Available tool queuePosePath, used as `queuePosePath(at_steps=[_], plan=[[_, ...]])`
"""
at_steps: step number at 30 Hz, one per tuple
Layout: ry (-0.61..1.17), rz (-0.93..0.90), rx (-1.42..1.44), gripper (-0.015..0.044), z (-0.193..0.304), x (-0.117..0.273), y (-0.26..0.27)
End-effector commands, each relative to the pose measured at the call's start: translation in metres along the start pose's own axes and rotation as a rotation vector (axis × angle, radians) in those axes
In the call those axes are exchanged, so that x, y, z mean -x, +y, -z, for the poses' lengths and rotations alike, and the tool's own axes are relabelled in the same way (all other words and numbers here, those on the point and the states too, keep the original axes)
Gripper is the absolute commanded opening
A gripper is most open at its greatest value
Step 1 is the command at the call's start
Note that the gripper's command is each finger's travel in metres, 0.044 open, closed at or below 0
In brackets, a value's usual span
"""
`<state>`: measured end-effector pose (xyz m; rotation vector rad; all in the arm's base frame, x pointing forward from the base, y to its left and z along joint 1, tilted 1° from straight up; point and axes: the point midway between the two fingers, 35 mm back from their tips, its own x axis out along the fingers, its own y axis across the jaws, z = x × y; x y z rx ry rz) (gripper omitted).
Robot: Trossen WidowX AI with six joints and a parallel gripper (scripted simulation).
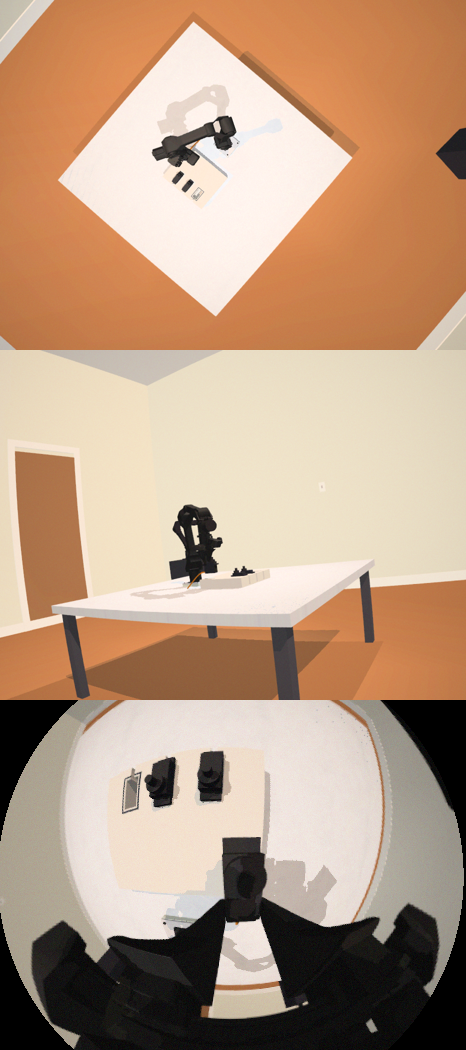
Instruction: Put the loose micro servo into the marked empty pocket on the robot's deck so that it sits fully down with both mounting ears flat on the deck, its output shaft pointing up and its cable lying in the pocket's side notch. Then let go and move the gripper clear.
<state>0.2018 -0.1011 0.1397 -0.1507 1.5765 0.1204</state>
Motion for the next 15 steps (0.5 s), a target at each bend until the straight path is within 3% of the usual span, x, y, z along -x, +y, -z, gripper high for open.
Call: queuePosePath(at_steps=[1,8,15], plan=[[-0.014,0.003,-0.001,0.0,-0.022,0.003,-0.002],[-0.016,0.003,-0.001,0.0,-0.053,0.003,-0.003],[-0.016,0.002,-0.001,0.0,-0.055,0.003,0.004]])
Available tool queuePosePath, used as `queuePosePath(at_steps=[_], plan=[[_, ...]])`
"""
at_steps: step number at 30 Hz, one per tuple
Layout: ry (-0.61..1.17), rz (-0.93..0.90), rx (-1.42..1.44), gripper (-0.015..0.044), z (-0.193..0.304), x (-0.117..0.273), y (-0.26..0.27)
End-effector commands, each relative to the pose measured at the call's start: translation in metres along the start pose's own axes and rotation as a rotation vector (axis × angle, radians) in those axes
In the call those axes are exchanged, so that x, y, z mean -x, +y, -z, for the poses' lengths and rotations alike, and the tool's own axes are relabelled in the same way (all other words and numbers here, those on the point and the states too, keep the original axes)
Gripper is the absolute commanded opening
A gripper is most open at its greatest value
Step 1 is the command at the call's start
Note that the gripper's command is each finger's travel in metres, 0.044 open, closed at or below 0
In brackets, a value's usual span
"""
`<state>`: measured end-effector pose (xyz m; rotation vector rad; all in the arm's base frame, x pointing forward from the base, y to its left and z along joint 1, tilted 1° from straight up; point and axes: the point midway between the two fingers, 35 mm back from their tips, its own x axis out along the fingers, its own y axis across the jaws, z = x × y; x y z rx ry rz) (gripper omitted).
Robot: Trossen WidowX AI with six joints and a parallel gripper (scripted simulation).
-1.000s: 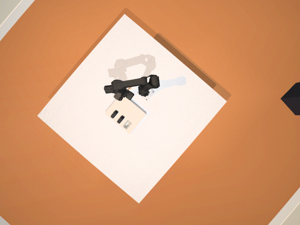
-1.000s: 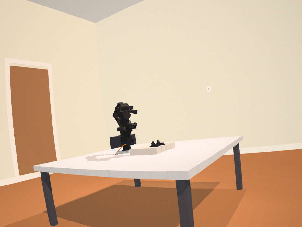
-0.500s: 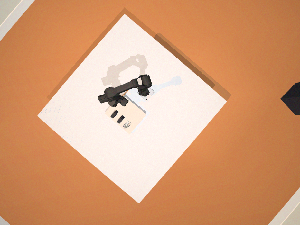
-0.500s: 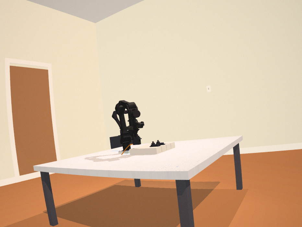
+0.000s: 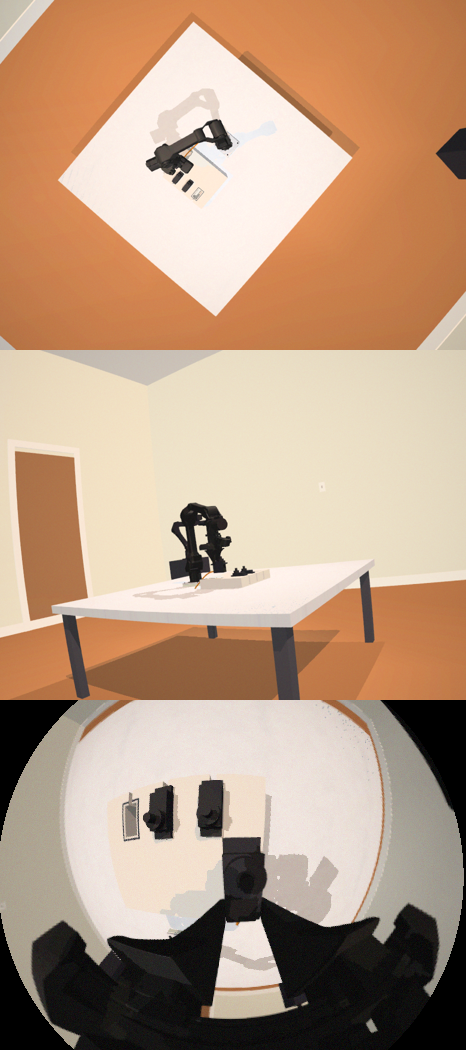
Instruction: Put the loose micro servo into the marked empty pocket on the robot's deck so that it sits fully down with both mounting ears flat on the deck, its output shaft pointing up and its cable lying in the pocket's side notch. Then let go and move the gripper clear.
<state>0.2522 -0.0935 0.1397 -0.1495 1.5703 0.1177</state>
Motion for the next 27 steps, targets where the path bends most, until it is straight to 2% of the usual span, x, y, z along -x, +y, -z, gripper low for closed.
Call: queuePosePath(at_steps=[1,27], plan=[[-0.01,0.001,0.002,0.0,-0.004,0.003,0.009],[-0.011,-0.009,0.002,0.0,-0.012,0.003,0.123]])
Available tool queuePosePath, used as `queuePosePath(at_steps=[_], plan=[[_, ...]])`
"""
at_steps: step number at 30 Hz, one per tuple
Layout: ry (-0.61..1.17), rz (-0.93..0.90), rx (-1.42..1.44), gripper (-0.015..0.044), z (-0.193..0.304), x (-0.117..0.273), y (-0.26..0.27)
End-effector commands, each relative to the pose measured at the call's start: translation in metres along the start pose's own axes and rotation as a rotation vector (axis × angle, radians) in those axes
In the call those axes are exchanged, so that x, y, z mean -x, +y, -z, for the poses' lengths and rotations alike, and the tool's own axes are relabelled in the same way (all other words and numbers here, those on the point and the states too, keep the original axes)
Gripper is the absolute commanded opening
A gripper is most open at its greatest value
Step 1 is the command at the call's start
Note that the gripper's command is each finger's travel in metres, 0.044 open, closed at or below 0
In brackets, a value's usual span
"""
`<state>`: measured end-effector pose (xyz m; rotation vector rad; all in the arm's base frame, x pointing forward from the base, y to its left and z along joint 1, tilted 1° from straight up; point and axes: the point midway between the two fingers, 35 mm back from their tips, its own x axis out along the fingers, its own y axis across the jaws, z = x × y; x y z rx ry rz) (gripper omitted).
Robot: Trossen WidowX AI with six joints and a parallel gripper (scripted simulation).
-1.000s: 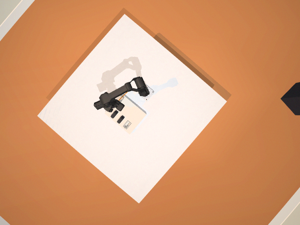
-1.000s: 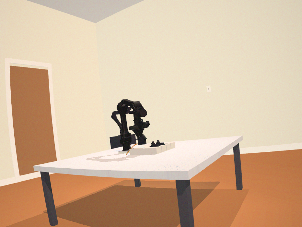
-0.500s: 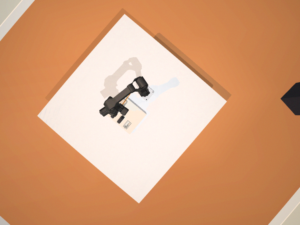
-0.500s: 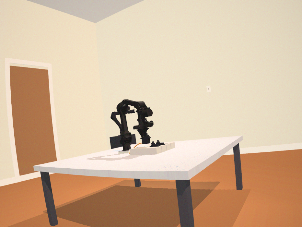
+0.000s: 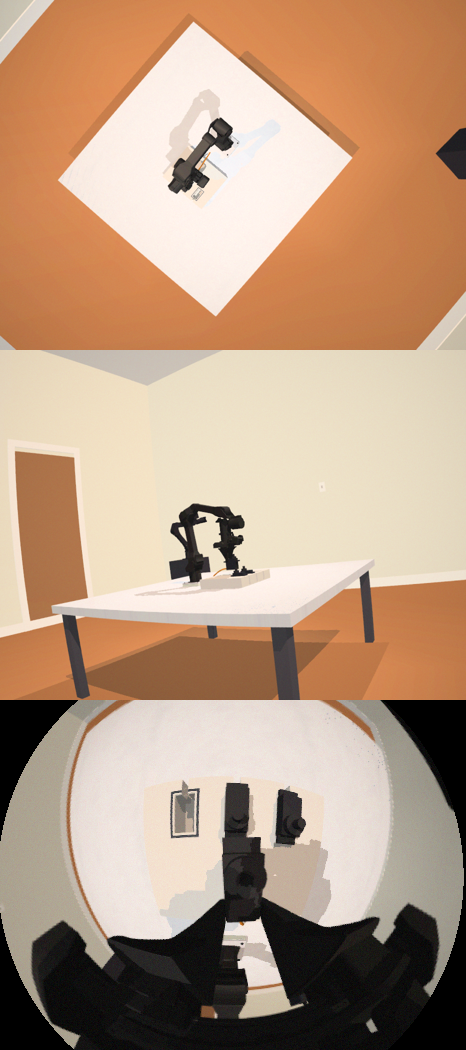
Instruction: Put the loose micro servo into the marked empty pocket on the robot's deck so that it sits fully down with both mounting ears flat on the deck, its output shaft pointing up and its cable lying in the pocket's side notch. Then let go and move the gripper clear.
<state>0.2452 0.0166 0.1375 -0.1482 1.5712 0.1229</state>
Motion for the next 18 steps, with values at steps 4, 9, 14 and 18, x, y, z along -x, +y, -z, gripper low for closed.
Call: queuePosePath(at_steps=[4,9,14,18], plan=[[-0.012,-0.006,-0.001,0.0,-0.001,0.003,0.03],[-0.012,-0.008,-0.001,0.0,-0.002,0.003,0.052],[-0.012,-0.01,-0.001,0.0,-0.003,0.003,0.073],[-0.012,-0.01,-0.001,0.0,-0.004,0.003,0.08]])
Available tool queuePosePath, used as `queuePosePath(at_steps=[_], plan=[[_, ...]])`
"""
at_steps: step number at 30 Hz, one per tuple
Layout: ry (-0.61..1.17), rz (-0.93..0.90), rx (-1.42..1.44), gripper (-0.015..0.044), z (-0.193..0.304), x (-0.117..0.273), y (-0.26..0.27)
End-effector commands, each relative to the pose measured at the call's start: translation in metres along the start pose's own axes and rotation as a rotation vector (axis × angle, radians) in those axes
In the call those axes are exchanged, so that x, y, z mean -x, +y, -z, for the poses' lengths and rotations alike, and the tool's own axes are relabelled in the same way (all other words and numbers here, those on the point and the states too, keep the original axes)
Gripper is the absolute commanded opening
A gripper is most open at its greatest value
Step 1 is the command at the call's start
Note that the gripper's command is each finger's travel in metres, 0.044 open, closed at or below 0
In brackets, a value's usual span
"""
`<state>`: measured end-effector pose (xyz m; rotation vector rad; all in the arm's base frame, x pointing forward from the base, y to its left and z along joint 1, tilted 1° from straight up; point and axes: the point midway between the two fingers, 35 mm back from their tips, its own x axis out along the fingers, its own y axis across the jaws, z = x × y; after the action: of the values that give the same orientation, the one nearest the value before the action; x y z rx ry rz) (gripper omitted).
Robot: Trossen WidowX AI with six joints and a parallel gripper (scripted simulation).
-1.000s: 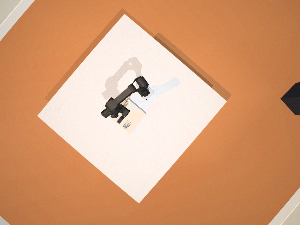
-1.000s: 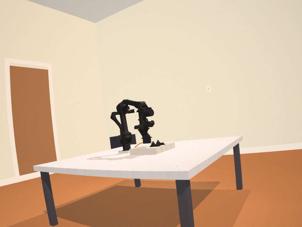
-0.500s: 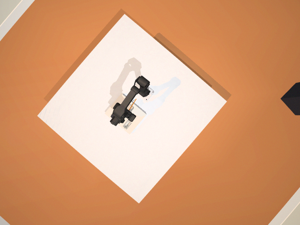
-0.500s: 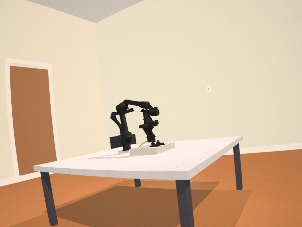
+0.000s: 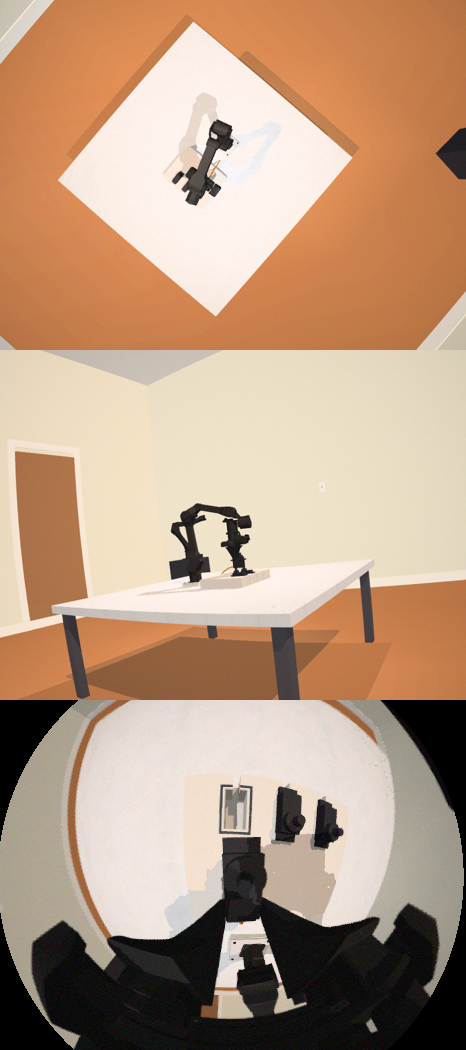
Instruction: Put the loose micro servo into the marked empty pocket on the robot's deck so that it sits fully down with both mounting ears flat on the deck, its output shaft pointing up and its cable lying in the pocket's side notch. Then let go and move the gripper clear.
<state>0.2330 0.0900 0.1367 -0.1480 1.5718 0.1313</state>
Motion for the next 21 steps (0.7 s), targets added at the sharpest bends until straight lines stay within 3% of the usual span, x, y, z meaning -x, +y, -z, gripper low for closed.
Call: queuePosePath(at_steps=[1,21], plan=[[-0.012,-0.005,0.0,0.0,-0.003,0.0029,0.0055],[-0.013,-0.001,0.632,0.0,-0.003,0.0029,0.0055]])
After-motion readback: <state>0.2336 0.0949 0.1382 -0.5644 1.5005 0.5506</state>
